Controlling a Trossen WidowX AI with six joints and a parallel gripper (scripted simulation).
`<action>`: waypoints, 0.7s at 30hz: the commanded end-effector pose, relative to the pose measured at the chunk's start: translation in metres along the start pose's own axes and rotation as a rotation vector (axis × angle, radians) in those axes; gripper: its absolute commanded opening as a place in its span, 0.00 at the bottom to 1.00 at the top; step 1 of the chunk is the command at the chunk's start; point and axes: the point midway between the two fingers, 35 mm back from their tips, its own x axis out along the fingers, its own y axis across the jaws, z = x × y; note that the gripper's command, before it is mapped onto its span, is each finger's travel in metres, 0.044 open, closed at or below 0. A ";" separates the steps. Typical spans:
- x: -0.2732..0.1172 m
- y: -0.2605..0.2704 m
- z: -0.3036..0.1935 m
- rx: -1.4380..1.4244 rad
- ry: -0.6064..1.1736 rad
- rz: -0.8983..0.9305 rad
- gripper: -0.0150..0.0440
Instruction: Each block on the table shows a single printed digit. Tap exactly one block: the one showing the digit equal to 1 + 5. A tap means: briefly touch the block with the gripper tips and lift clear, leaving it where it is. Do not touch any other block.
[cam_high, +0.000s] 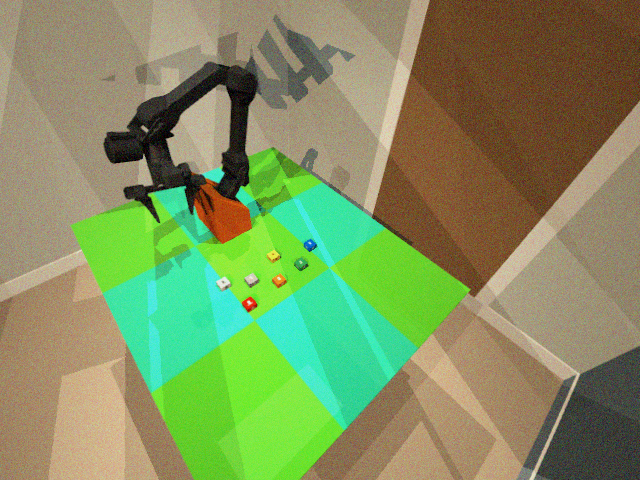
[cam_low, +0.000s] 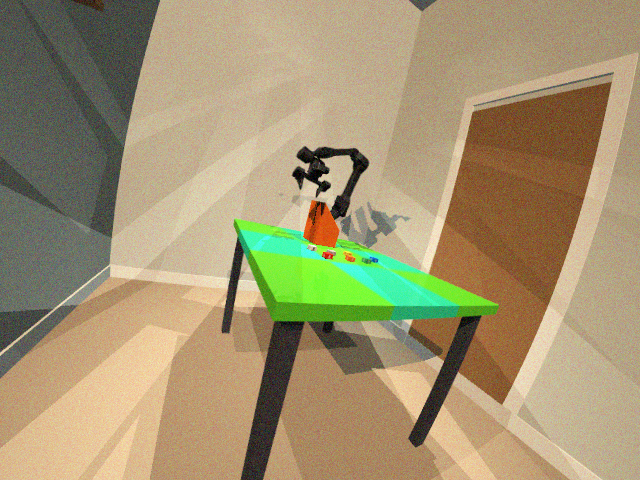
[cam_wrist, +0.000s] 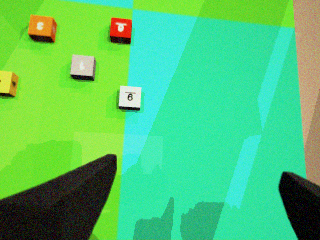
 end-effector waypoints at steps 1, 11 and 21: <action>0.038 0.010 0.021 0.003 0.134 0.086 0.93; 0.134 0.054 0.048 -0.015 0.487 0.198 0.93; 0.142 0.058 0.048 -0.017 0.517 0.201 0.93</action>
